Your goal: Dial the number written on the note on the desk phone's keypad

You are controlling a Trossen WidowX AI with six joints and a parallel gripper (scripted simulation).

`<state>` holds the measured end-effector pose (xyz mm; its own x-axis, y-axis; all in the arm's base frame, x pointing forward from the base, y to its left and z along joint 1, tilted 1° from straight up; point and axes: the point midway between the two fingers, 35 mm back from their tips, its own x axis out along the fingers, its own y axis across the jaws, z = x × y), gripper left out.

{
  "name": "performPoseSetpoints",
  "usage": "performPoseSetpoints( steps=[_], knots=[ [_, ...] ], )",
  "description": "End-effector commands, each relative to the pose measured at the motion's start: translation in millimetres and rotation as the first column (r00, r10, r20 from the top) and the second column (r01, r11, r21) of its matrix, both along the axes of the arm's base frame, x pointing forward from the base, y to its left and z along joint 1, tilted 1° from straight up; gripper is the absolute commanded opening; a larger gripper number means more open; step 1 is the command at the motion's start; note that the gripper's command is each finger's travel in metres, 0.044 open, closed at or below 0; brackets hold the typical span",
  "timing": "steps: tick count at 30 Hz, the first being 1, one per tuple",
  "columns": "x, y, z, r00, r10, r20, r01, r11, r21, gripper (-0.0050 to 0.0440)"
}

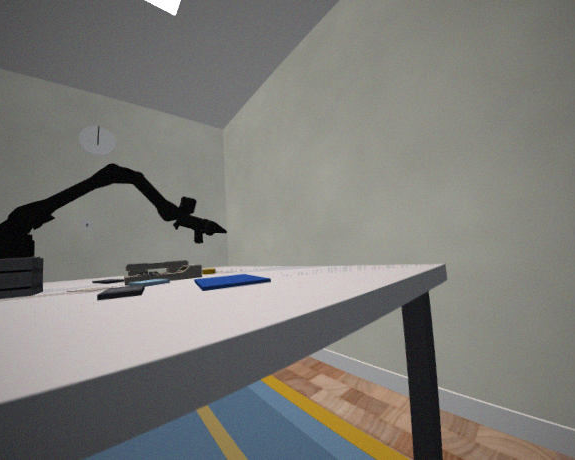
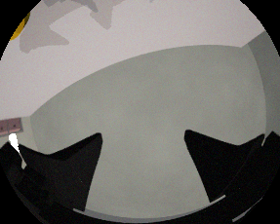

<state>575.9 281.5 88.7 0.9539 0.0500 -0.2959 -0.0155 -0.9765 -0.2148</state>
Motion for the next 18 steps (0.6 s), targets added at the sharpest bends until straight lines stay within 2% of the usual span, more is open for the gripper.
performPoseSetpoints(
  steps=[1,17,18],
  knots=[
    [0.0,0.0,0.0,1.0,0.0,0.0,0.0,1.0,0.0,0.04],
    [0.0,0.0,0.0,1.0,0.0,0.0,0.0,1.0,0.0,0.04],
    [0.2,-2.9,-0.8,1.0,-0.007,-0.008,0.007,1.0,0.012,0.0424]
  ],
)
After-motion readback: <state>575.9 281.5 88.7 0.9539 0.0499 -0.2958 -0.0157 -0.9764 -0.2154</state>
